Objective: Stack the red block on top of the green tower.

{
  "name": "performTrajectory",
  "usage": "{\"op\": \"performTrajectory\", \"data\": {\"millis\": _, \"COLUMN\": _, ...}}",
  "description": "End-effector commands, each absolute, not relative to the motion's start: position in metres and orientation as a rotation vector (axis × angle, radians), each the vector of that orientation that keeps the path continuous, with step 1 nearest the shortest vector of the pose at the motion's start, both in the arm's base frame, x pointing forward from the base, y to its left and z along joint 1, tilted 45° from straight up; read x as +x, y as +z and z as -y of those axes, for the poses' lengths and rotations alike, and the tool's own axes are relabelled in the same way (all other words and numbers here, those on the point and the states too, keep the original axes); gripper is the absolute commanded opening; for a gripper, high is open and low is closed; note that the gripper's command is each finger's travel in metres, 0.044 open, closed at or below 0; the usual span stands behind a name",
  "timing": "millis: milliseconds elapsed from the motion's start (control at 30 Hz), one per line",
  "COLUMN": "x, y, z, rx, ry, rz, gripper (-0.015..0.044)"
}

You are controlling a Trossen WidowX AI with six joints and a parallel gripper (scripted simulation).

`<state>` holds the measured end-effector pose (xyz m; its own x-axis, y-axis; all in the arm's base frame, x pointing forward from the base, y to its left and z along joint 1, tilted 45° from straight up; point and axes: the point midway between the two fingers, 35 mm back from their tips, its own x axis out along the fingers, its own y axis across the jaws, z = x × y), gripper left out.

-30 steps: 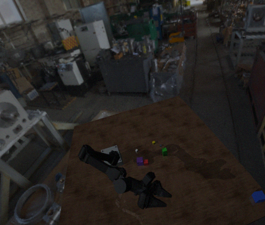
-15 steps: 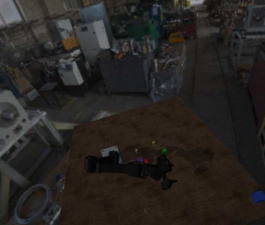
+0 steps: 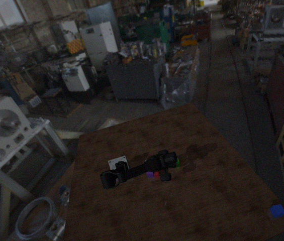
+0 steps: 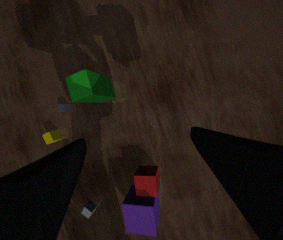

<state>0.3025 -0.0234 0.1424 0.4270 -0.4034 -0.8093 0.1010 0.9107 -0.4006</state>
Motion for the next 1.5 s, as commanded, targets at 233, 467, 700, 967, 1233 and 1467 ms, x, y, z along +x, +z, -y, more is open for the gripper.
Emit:
{"op": "performTrajectory", "data": {"millis": 233, "x": 0.239, "y": 0.098, "z": 0.002, "rx": -0.463, "ry": -0.577, "rz": -1.311, "gripper": 0.044}}
{"op": "performTrajectory", "data": {"millis": 467, "x": 0.227, "y": 0.098, "z": 0.001, "rx": -0.53, "ry": -0.641, "rz": -1.316, "gripper": 0.044}}
{"op": "performTrajectory", "data": {"millis": 700, "x": 0.23, "y": 0.091, "z": 0.011, "rx": -0.529, "ry": -0.639, "rz": -1.316, "gripper": 0.044}}
{"op": "performTrajectory", "data": {"millis": 967, "x": 0.233, "y": 0.066, "z": 0.037, "rx": -0.531, "ry": -0.642, "rz": -1.314, "gripper": 0.044}}
{"op": "performTrajectory", "data": {"millis": 1233, "x": 0.235, "y": 0.061, "z": 0.041, "rx": -0.53, "ry": -0.642, "rz": -1.314, "gripper": 0.044}}
{"op": "performTrajectory", "data": {"millis": 1467, "x": 0.236, "y": 0.052, "z": 0.049, "rx": -0.53, "ry": -0.641, "rz": -1.314, "gripper": 0.044}}
